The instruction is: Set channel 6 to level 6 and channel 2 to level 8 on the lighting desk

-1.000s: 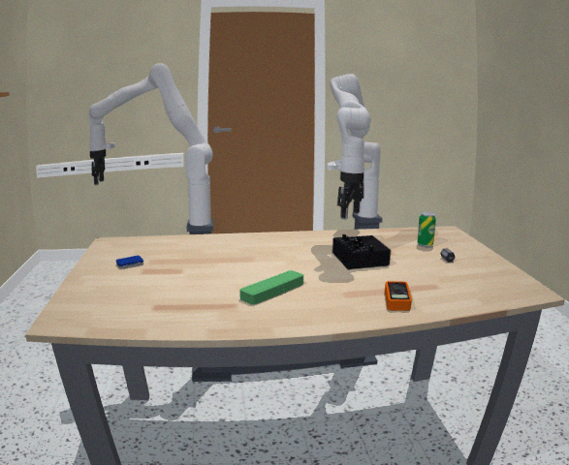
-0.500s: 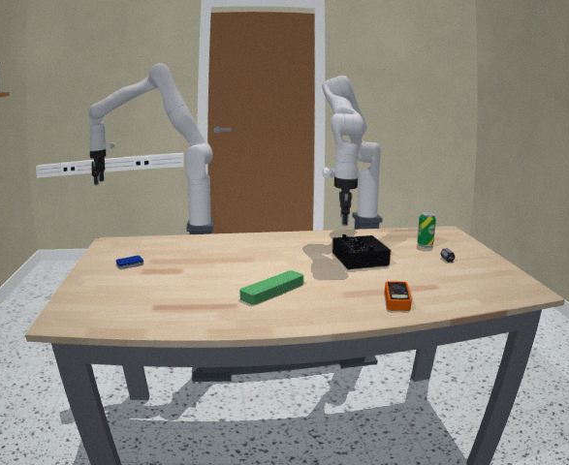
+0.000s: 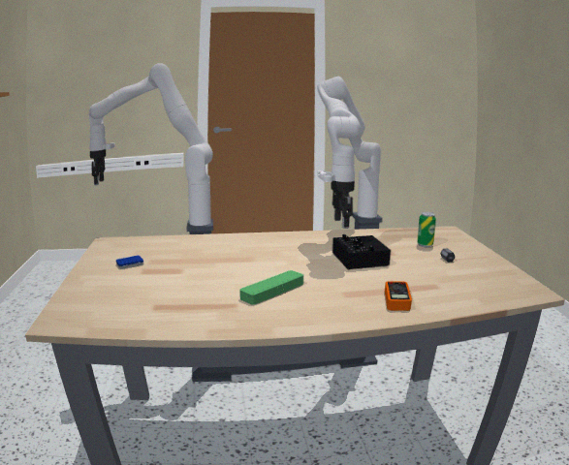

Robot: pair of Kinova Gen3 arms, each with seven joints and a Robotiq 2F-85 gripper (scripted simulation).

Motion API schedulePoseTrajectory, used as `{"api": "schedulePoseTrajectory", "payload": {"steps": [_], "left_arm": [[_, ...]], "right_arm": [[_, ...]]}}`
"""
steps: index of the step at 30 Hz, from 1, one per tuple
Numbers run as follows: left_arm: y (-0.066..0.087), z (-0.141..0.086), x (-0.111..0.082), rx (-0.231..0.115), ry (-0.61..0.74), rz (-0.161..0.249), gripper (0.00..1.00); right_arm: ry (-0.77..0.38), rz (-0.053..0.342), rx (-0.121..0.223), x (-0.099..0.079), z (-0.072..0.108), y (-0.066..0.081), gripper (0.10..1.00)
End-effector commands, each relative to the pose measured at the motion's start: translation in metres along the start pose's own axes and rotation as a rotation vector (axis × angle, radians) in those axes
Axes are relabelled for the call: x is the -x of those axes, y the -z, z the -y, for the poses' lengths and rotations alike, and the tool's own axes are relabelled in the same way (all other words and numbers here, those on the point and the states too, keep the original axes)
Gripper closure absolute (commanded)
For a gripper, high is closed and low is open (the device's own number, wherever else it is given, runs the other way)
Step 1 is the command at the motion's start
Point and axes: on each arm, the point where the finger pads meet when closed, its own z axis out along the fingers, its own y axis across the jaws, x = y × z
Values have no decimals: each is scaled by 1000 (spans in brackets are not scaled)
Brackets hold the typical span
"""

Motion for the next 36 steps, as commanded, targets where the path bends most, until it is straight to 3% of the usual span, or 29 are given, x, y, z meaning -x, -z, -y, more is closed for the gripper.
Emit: {"api": "schedulePoseTrajectory", "payload": {"steps": [1,11,12,36], "left_arm": [[1,0,0,-2,4,-1,1],[0,0,-1,-3,31,-1,1],[0,0,-1,-3,31,-1,902],[0,0,-1,-3,31,-1,902]], "right_arm": [[0,2,0,0,0,1,99],[0,2,0,0,0,1,99],[0,2,0,0,0,1,99],[0,2,0,0,0,1,99]]}}
